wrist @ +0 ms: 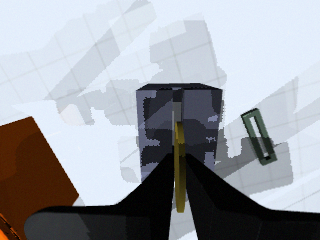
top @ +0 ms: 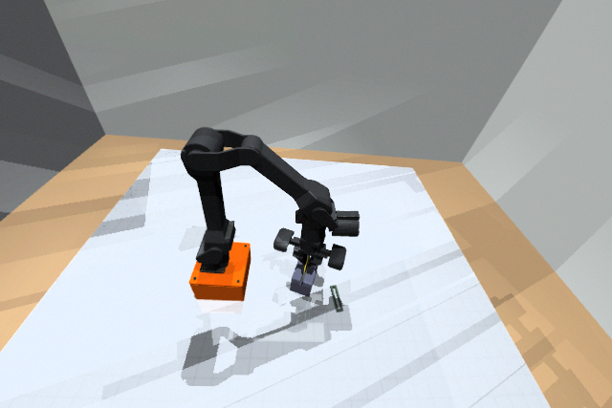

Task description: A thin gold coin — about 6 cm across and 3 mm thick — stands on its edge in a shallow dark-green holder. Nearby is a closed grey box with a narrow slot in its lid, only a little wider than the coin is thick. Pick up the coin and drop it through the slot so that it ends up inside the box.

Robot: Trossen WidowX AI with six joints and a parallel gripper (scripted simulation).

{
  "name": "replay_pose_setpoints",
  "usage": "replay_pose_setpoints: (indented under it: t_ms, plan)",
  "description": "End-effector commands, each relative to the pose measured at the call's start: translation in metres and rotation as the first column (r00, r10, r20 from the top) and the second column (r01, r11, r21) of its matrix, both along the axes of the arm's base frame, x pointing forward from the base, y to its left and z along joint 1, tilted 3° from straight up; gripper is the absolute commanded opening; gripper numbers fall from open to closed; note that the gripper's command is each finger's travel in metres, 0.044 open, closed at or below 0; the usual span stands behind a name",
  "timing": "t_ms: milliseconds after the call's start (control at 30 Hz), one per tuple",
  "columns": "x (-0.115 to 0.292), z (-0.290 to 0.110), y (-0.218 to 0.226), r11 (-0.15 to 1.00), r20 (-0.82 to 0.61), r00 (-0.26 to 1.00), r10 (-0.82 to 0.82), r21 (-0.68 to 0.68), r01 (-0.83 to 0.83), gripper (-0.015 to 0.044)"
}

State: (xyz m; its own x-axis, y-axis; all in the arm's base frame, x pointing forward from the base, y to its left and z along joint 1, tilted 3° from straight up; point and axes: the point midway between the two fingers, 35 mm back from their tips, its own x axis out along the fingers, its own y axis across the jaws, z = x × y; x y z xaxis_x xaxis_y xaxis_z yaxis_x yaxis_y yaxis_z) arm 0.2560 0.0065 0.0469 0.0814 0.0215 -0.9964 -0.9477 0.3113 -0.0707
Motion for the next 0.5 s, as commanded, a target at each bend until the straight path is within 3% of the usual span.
replay_pose_setpoints:
  t_ms: [0, 67, 367, 467]
  plan:
    - [0.0002, 0.0002, 0.0, 1.0, 0.001, 1.0, 0.0, 0.0, 0.0, 0.0105]
    - [0.0002, 0.0002, 0.0, 1.0, 0.001, 1.0, 0.0, 0.0, 0.0, 0.0157]
    - [0.0002, 0.0002, 0.0, 1.0, 0.001, 1.0, 0.0, 0.0, 0.0, 0.0161]
    - [-0.0002, 0.0067, -0.0001, 1.0, 0.0, 1.0, 0.0, 0.0, 0.0, 0.0239]
